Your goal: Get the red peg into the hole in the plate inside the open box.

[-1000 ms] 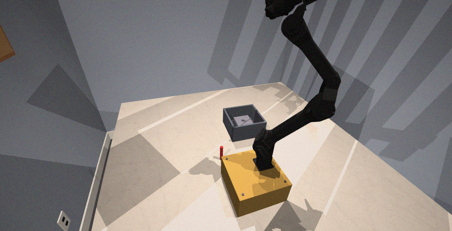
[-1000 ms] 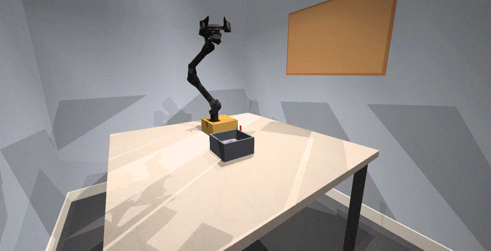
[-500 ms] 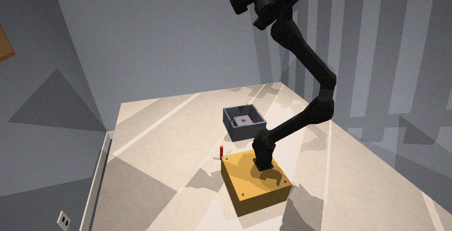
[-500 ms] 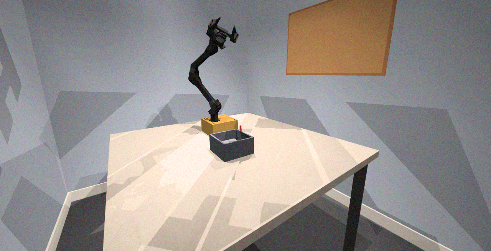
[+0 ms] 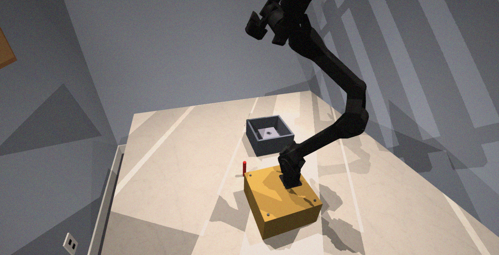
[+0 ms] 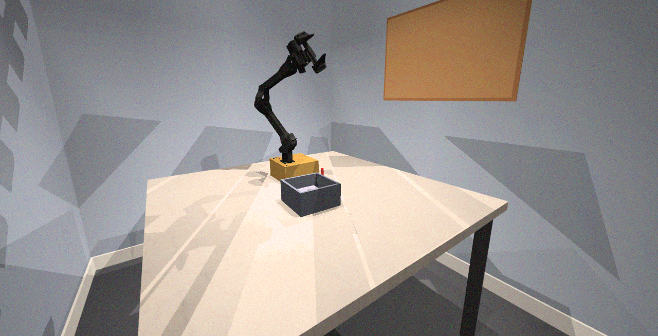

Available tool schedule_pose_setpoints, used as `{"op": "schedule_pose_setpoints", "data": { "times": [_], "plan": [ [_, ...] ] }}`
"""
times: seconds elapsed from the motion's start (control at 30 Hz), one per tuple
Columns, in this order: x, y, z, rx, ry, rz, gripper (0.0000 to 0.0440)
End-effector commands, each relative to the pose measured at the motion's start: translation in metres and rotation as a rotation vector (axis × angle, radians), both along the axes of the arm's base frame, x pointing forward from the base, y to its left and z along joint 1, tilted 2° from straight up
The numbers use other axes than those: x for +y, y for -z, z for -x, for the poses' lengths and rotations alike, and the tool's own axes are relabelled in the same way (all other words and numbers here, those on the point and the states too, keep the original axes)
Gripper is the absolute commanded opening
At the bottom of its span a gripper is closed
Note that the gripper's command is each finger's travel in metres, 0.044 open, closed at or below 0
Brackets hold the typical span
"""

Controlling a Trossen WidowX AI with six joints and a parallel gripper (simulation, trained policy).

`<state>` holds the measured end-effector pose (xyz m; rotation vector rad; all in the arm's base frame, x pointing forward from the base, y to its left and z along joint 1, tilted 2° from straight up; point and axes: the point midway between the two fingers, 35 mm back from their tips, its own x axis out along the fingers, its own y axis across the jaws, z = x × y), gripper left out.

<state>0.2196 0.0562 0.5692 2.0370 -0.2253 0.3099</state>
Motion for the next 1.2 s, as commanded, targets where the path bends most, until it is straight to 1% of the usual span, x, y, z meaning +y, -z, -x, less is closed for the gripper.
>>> {"op": "schedule_pose_setpoints", "data": {
  "times": [0.0,0.33,0.6,0.87,1.17],
  "plan": [
    [0.010,0.022,-0.012,0.070,-0.004,0.133,0.0440],
    [0.028,0.082,-0.036,0.252,-0.041,0.422,0.0440],
    [0.039,0.137,-0.046,0.415,-0.107,0.634,0.0440],
    [0.048,0.195,-0.048,0.589,-0.202,0.827,0.0440],
    [0.055,0.260,-0.037,0.792,-0.342,1.021,0.0440]
  ]
}}
